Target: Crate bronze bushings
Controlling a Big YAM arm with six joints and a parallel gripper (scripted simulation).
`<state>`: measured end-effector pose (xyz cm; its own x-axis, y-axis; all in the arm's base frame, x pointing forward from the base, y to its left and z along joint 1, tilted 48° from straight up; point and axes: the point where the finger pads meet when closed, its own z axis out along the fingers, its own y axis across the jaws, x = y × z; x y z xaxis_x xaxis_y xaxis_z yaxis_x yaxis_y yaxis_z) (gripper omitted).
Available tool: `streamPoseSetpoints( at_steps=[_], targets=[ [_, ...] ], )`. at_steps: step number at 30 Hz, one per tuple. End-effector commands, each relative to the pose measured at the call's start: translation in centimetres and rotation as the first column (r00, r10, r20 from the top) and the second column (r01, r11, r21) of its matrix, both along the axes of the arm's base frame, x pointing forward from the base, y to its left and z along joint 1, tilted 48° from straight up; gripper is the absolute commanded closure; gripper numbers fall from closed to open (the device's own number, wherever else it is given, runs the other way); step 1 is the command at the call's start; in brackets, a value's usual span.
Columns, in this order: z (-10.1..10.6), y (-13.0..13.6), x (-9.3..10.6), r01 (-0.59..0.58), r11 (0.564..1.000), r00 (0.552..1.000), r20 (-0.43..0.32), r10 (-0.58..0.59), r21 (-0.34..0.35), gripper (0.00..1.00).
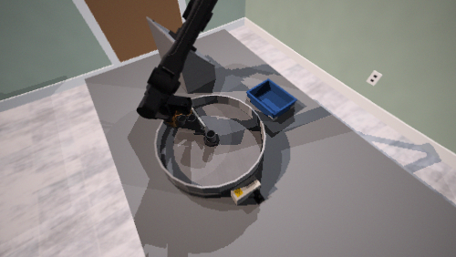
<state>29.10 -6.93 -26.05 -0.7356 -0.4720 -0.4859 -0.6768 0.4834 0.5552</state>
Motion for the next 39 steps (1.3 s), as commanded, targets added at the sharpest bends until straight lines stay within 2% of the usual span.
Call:
streamPoseSetpoints(
  at_steps=[1, 4, 11, 19, 27, 32, 34, 39],
  targets=[
    [0.2, -0.6, 0.3, 0.016, 1.0, 1.0, -0.001, -0.016, -0.003, 1.0],
    [0.3, -0.7, 0.3, 0.017, 1.0, 1.0, 0.0, -0.017, -0.003, 1.0],
    [1.6, -3.4, 2.0, 0.019, 0.999, 0.999, 0.047, -0.018, -0.03, 1.0],
    [4.2, -6.4, 2.1, 0.019, 0.999, 0.999, 0.048, -0.017, -0.036, 1.0],
    [5.7, -8.1, 2.1, 0.019, 0.999, 0.999, 0.049, -0.017, -0.039, 1.0],
    [6.1, -8.4, 2.0, 0.019, 0.999, 0.999, 0.047, -0.018, -0.037, 1.0],
    [5.4, -8.0, 1.7, 0.018, 0.999, 0.999, 0.041, -0.016, -0.031, 1.0],
    [5.4, -7.7, 1.6, 0.016, 0.999, 0.999, 0.035, -0.015, -0.028, 1.0]
  ],
)
